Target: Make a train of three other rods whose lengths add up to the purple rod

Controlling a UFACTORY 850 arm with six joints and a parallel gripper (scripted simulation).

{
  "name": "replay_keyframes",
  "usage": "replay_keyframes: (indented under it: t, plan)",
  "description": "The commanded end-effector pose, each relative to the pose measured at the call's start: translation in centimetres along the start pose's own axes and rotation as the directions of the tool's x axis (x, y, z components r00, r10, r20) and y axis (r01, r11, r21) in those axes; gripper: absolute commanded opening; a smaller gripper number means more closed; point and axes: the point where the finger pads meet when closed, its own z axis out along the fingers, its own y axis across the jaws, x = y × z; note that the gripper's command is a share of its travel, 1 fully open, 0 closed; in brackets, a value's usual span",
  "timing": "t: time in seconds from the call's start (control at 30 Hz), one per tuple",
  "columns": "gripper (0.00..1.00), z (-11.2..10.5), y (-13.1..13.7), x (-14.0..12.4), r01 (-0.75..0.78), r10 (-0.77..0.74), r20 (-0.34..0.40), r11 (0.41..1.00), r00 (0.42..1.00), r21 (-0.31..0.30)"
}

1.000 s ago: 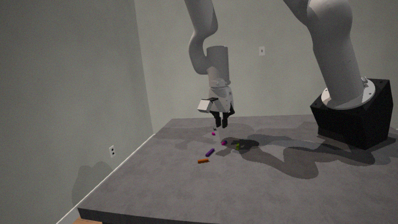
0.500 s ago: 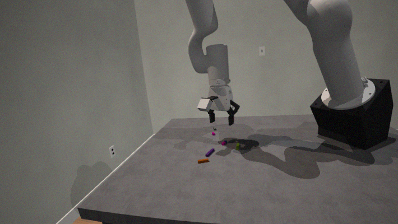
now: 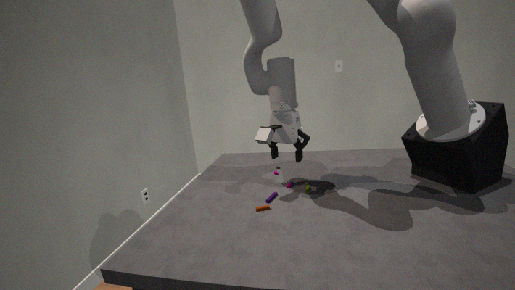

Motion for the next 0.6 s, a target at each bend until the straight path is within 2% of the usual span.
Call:
replay_keyframes:
  t: [0.0,0.23,0.3,0.57]
  plan:
    - [1.0,0.0,0.2,-0.1,-0.021,0.021,-0.001,1.0,1.0,-0.001]
    - [1.0,0.3,1.5,-0.8,-0.199,0.199,-0.002,0.98,0.98,-0.003]
    - [1.0,0.3,1.5,-0.8,-0.199,0.199,-0.002,0.98,0.98,-0.003]
    - [1.0,0.7,3.6,-2.4,-0.493,0.493,-0.005,0.87,0.87,-0.003]
